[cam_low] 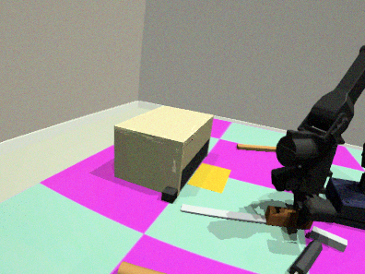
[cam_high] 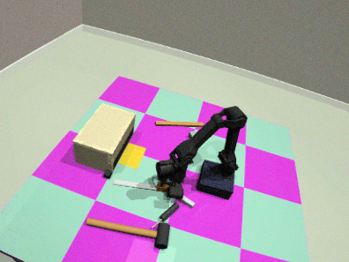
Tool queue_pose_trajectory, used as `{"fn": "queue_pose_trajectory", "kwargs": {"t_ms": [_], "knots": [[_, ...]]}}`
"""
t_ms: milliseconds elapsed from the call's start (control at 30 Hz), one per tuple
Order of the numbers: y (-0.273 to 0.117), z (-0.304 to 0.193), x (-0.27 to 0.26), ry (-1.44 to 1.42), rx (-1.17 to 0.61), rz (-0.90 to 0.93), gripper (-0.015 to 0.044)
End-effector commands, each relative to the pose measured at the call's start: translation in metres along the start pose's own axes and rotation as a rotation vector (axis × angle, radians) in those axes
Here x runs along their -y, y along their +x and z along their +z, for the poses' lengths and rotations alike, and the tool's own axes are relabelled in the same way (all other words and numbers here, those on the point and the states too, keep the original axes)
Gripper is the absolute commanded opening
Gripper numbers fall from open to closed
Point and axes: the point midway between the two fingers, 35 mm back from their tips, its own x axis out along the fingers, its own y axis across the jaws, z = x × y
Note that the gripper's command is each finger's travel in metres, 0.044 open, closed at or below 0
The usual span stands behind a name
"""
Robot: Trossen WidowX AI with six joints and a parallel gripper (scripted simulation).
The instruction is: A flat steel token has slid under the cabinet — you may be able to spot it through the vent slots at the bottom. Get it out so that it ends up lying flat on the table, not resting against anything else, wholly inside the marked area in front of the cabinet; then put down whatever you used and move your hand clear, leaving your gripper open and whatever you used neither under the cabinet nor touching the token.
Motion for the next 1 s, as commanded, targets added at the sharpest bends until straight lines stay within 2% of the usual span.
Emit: {"fn": "queue_pose_trajectory", "kwargs": {"t_ms": [0, 967], "knots": [[-0.0006, 0.0009, -0.0002, 0.044, 0.002, 0.000, 0.0000], [-0.0006, 0.0010, -0.0006, 0.271, 0.002, 0.000, 0.0000]]}}
